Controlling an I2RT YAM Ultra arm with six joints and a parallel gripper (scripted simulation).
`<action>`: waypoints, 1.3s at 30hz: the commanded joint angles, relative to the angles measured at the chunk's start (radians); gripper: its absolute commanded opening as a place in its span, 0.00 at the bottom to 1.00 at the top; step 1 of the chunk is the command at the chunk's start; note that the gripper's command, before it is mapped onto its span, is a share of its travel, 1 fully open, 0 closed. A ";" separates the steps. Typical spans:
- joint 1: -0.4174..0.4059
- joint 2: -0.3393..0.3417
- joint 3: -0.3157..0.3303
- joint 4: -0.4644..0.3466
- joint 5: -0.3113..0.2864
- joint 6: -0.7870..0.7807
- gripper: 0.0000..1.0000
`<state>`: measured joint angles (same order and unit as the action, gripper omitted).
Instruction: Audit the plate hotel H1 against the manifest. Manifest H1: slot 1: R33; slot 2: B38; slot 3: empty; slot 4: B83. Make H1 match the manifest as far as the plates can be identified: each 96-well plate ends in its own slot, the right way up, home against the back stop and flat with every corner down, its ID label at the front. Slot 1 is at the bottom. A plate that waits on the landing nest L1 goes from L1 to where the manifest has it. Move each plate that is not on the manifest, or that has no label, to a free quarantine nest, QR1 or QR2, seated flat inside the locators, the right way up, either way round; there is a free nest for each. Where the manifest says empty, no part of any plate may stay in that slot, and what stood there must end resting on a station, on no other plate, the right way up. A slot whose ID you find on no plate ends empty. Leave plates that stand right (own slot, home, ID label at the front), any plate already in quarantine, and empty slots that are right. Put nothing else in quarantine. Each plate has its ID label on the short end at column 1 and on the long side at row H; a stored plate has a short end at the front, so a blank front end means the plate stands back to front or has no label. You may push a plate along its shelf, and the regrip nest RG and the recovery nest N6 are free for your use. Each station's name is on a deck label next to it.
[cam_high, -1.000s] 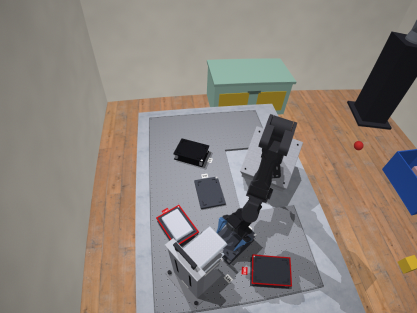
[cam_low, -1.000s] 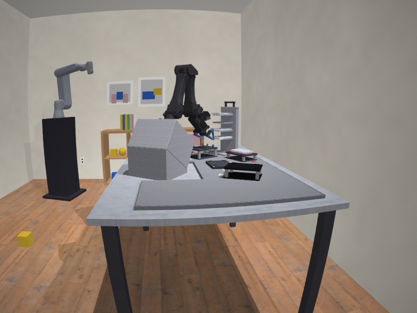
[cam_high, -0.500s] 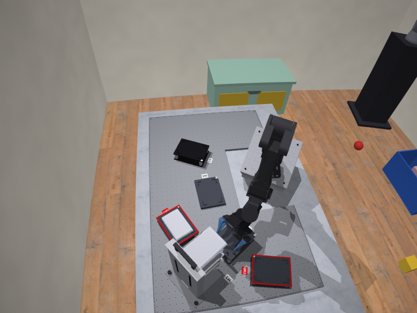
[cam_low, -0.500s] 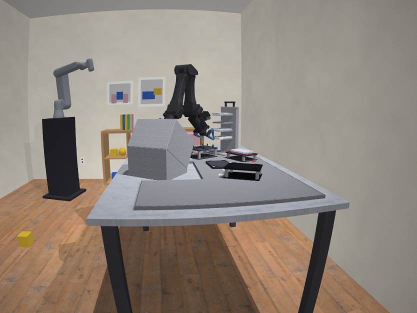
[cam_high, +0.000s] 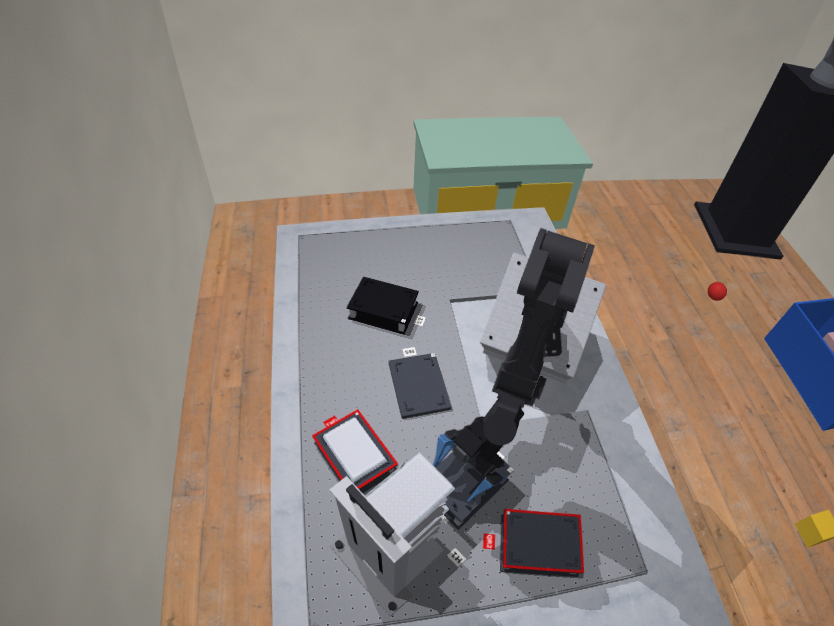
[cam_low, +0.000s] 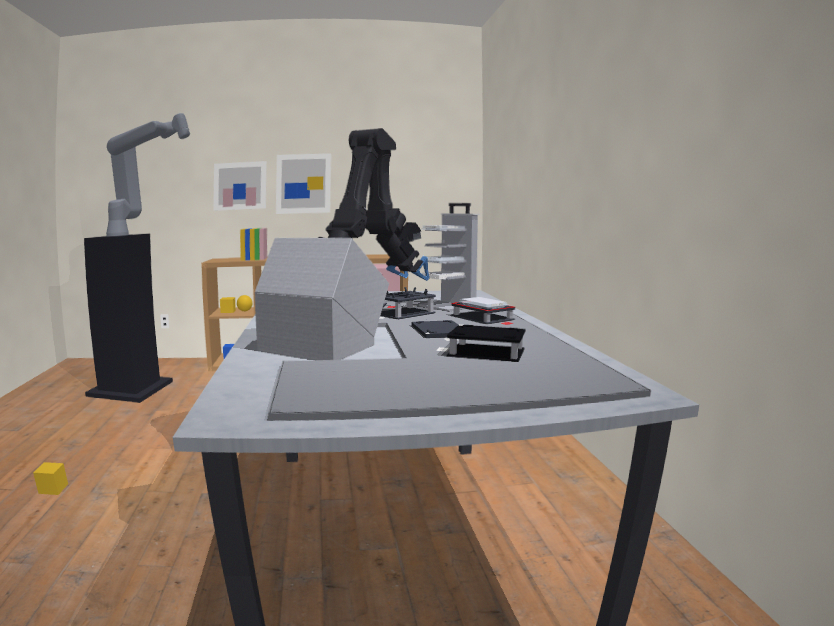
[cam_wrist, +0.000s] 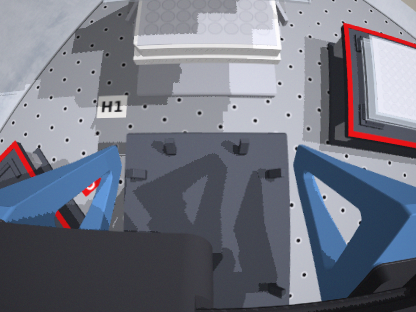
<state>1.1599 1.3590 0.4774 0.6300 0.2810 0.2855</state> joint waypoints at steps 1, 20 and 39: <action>-0.004 -0.006 0.013 0.001 -0.003 -0.002 1.00; -0.004 -0.006 0.013 0.001 -0.003 -0.002 1.00; 0.026 -0.045 -0.056 0.039 0.023 0.009 1.00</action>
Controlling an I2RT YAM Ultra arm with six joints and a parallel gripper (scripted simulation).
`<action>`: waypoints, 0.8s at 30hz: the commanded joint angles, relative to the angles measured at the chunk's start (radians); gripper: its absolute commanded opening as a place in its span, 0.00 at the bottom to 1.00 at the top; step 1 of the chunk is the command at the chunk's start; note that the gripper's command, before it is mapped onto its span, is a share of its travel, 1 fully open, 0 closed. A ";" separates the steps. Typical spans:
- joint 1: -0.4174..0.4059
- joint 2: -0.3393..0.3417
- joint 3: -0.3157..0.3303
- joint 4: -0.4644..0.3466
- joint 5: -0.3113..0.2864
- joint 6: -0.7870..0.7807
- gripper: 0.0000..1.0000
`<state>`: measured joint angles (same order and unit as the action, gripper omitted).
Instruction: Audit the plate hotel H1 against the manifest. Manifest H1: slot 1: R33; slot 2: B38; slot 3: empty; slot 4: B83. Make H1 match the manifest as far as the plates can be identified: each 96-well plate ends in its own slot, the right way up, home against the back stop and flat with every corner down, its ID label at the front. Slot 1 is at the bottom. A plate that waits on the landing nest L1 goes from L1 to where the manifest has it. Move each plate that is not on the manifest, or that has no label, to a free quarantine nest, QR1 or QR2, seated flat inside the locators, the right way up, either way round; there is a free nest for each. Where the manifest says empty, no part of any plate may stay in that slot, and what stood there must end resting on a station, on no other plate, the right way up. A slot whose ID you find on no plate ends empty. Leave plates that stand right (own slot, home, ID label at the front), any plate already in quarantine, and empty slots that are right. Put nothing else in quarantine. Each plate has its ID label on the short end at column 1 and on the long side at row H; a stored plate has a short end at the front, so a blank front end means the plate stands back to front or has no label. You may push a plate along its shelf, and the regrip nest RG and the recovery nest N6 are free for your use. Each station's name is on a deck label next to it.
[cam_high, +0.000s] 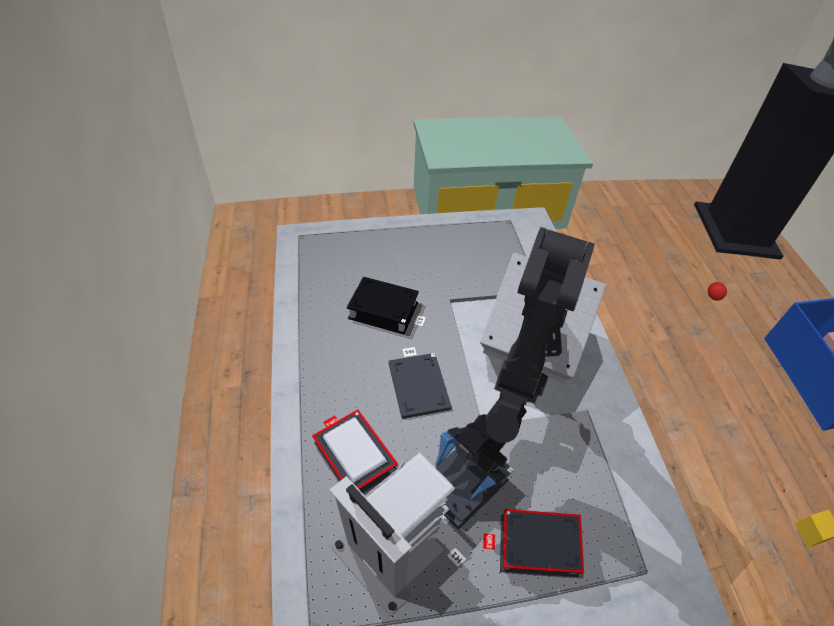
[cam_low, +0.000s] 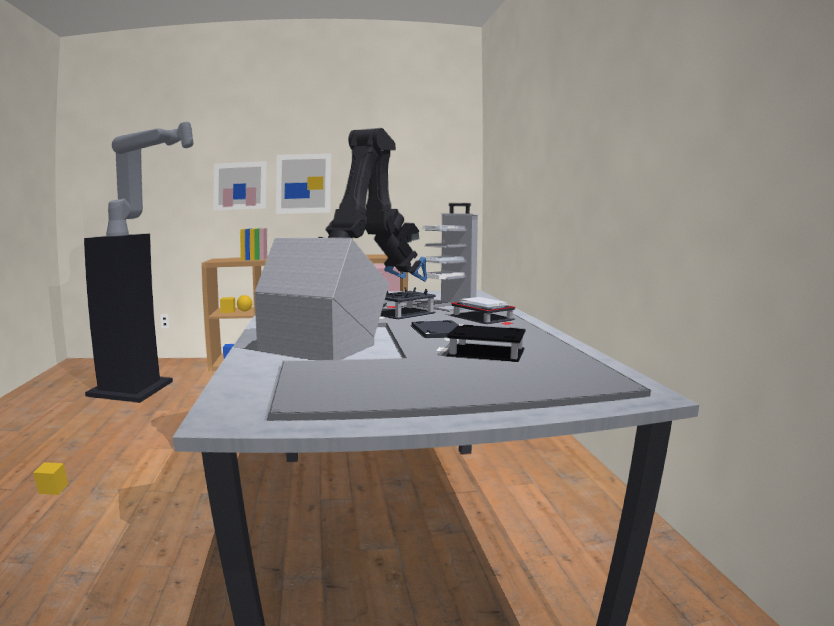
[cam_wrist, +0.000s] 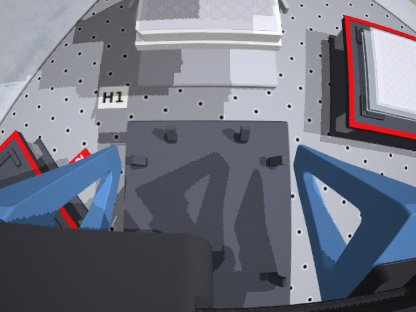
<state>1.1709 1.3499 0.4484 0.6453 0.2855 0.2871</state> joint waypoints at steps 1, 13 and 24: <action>0.018 -0.039 -0.034 0.026 0.021 0.009 1.00; 0.050 -0.088 -0.092 0.007 0.052 0.016 1.00; 0.082 -0.193 -0.134 -0.058 0.083 0.025 1.00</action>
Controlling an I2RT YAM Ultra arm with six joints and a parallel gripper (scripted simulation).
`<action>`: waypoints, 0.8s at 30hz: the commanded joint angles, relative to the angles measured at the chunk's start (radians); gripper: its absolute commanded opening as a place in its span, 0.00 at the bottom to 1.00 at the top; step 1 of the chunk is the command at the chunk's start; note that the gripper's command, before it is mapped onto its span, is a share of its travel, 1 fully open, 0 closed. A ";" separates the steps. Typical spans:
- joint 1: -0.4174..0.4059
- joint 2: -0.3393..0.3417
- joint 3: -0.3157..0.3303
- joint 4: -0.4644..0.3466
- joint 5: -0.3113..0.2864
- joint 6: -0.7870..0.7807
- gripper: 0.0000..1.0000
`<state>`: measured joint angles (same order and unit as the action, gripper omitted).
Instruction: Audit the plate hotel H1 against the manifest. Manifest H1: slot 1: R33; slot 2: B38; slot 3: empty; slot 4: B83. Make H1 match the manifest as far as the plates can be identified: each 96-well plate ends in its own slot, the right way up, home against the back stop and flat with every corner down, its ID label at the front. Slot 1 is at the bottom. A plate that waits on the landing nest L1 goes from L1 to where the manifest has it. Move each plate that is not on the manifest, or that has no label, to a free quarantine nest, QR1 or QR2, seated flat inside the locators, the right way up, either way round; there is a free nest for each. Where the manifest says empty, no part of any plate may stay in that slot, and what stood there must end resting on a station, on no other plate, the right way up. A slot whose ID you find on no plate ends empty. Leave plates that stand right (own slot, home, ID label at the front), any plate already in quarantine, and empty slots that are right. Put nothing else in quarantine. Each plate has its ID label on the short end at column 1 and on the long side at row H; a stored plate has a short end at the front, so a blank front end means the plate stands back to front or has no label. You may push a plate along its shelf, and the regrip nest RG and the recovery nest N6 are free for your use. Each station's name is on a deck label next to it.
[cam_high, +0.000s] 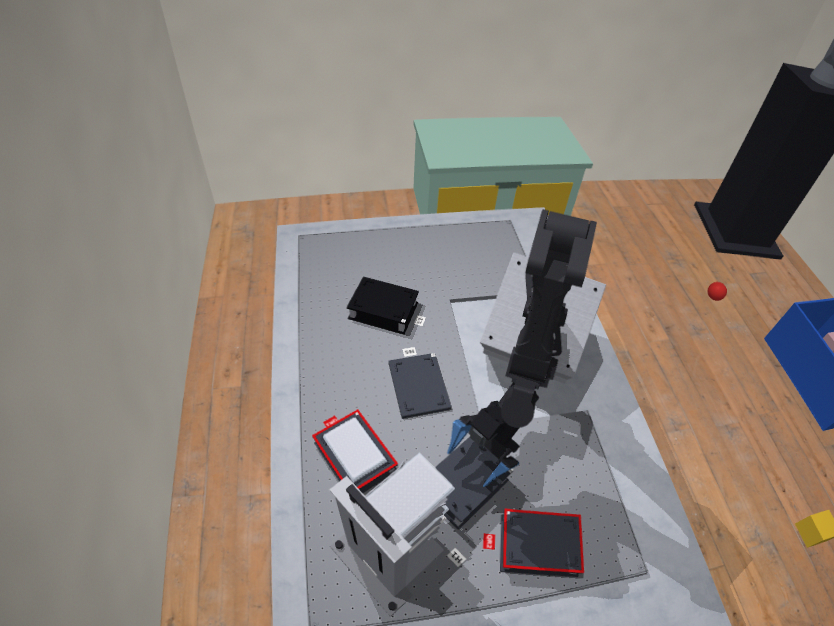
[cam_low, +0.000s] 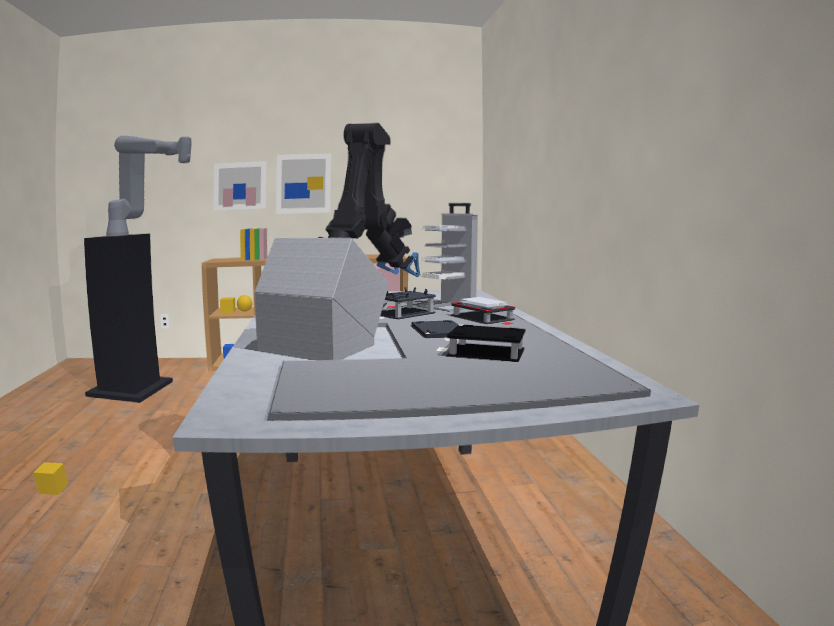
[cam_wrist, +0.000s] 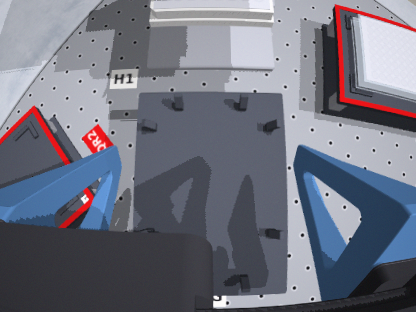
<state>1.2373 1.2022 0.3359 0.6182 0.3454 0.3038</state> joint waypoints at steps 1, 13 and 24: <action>0.019 -0.055 -0.025 -0.038 0.026 0.009 1.00; 0.053 -0.158 -0.058 -0.112 0.059 0.018 1.00; 0.089 -0.257 -0.082 -0.191 0.094 0.028 1.00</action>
<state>1.3090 0.9928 0.2749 0.4656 0.4145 0.3233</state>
